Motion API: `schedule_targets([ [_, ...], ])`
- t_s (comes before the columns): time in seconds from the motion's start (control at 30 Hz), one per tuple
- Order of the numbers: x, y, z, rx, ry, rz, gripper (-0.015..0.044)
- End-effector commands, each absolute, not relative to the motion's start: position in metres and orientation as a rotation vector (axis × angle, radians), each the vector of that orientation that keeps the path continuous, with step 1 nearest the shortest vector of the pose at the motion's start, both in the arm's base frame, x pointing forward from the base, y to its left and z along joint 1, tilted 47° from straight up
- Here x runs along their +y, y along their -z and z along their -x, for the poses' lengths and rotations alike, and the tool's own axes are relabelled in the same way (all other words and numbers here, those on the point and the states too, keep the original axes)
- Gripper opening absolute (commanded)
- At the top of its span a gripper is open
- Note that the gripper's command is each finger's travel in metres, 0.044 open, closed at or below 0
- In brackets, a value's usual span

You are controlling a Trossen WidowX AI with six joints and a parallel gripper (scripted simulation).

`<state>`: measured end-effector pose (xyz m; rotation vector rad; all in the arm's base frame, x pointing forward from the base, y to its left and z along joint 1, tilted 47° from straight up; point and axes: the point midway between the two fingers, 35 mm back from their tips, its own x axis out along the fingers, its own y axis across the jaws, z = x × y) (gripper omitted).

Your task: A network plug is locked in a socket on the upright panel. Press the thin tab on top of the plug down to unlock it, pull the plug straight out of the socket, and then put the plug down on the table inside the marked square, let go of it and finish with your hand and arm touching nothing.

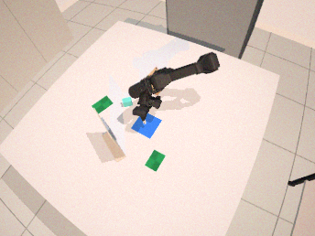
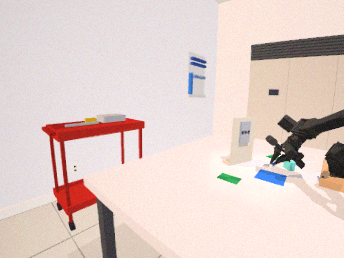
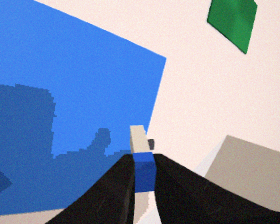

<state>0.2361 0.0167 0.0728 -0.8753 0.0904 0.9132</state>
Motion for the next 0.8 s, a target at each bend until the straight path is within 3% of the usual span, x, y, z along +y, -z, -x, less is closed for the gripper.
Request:
schedule_targets([
  [0.0,0.02,-0.069,-0.236,0.095,-0.914,0.873,0.0],
  [0.77,0.034,-0.058,-0.238,0.092,-0.91,0.871,0.0],
])
